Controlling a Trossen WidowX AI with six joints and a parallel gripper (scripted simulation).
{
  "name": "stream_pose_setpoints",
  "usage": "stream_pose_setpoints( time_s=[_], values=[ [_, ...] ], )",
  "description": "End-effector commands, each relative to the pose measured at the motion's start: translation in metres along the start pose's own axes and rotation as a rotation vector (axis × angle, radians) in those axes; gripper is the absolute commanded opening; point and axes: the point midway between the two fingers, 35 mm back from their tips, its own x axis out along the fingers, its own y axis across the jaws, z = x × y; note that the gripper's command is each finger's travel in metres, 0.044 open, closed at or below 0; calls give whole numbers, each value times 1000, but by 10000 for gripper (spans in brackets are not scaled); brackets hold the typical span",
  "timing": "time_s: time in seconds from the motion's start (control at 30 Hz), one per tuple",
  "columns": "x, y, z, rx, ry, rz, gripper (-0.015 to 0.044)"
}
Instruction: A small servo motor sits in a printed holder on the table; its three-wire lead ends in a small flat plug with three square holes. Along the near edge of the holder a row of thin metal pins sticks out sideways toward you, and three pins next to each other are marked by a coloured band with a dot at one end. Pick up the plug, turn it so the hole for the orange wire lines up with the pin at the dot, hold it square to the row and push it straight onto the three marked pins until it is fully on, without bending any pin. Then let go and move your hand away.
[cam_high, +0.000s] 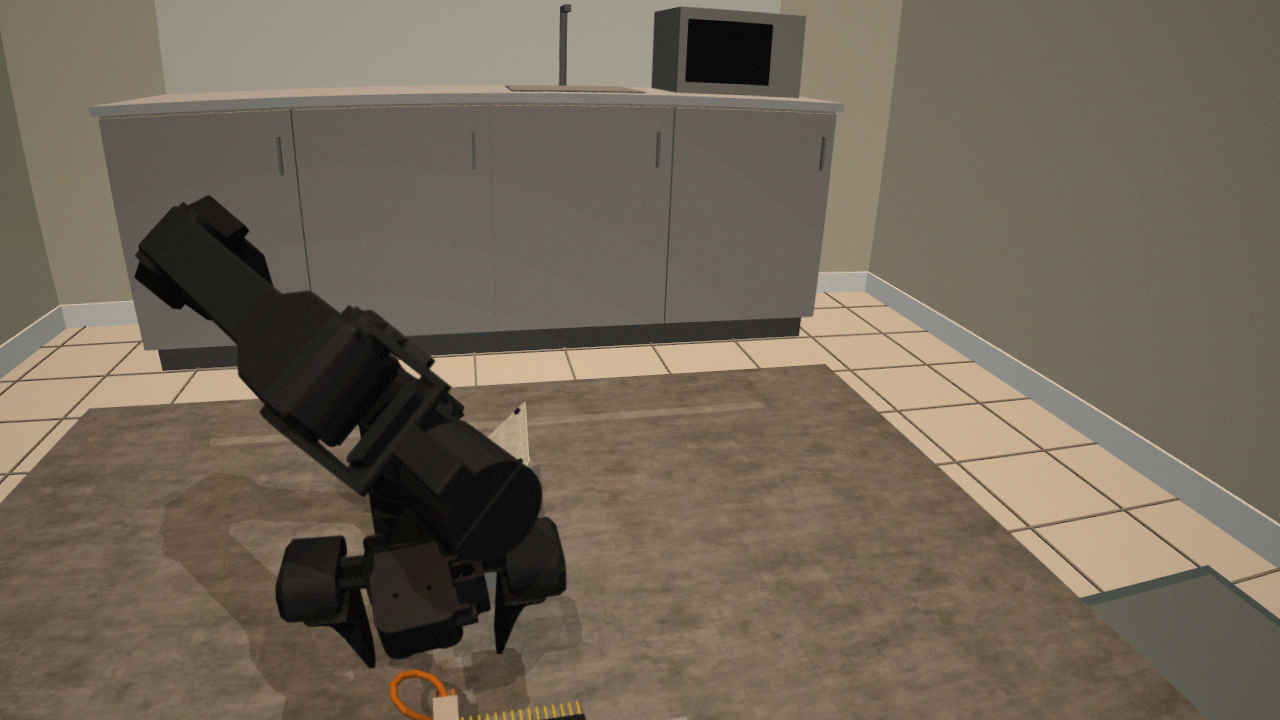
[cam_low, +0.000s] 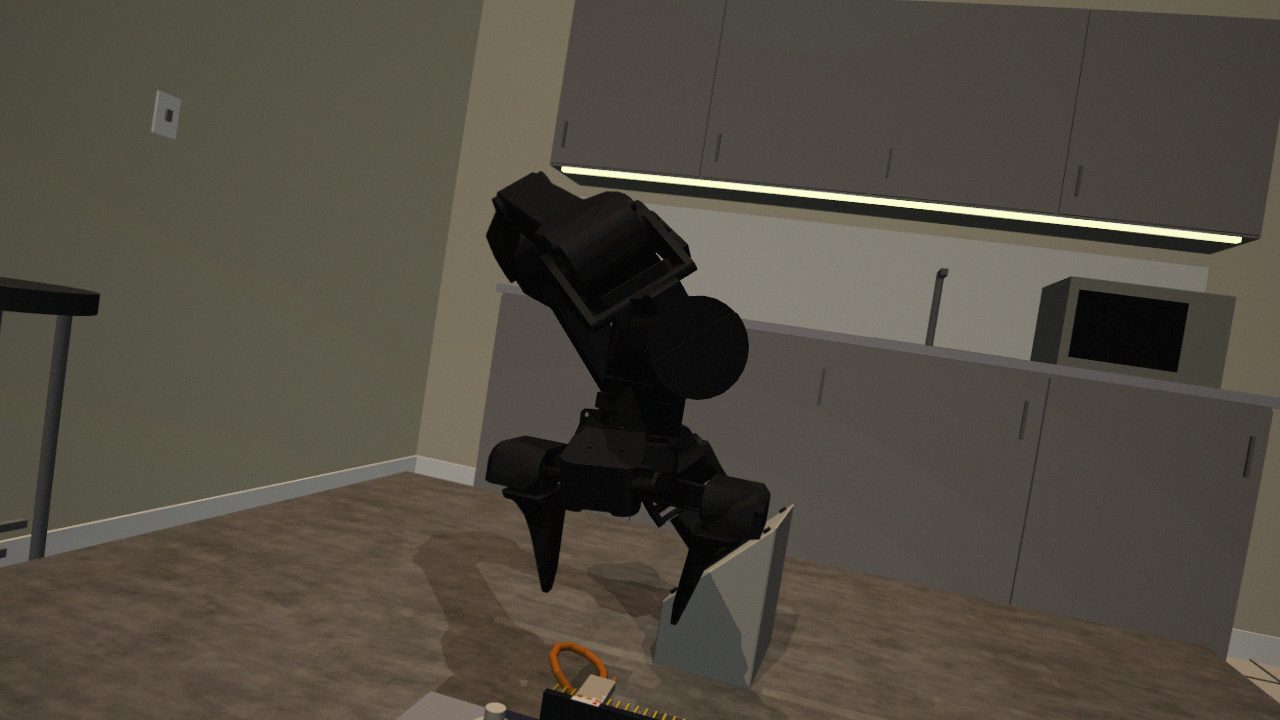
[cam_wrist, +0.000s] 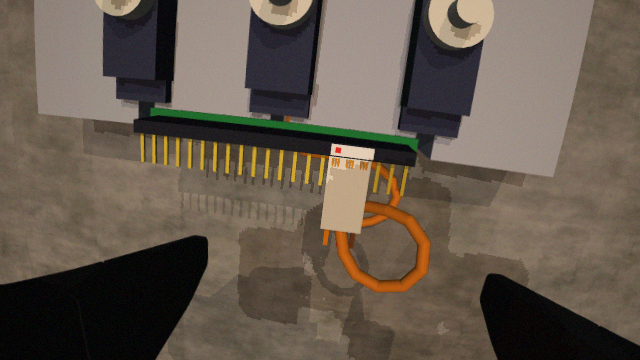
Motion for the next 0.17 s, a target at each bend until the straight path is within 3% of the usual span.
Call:
stream_pose_setpoints(
  time_s=[0.0, 0.13],
  values=[
    [0, 0, 0, 5, 3, 5, 440],
    [0, 0, 0, 5, 3, 5, 440]
  ],
)
